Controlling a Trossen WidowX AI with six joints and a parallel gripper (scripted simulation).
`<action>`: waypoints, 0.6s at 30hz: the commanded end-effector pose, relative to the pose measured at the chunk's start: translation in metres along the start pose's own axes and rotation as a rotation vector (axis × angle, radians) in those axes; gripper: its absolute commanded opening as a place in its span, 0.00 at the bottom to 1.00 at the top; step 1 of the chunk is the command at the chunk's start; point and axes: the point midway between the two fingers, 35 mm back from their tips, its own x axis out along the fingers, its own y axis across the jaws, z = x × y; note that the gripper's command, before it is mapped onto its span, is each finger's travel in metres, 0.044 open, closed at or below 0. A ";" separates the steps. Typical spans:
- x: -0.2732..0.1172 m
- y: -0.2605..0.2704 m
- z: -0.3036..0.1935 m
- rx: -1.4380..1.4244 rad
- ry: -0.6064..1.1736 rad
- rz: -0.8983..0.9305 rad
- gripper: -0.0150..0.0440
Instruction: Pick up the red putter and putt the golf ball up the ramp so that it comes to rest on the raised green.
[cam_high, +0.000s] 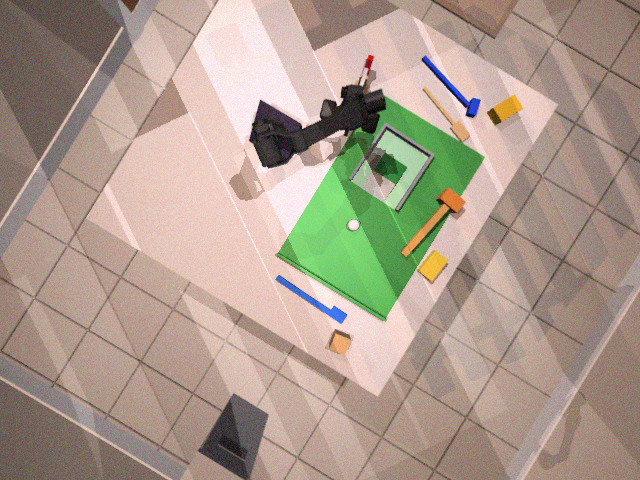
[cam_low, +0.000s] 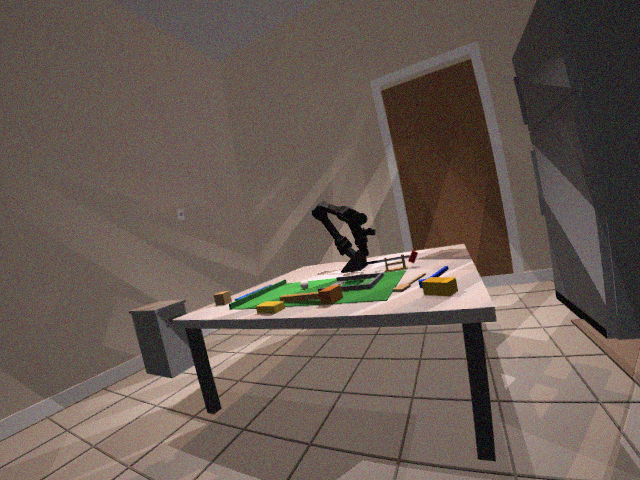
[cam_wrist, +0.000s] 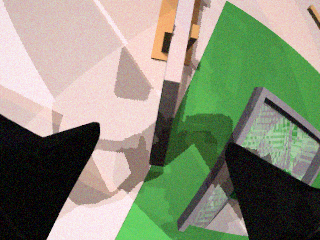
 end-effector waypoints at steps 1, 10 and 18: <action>0.008 0.000 -0.002 0.023 -0.016 0.031 1.00; 0.031 0.001 -0.008 0.023 -0.015 0.031 1.00; 0.053 0.001 -0.014 0.023 -0.014 0.030 1.00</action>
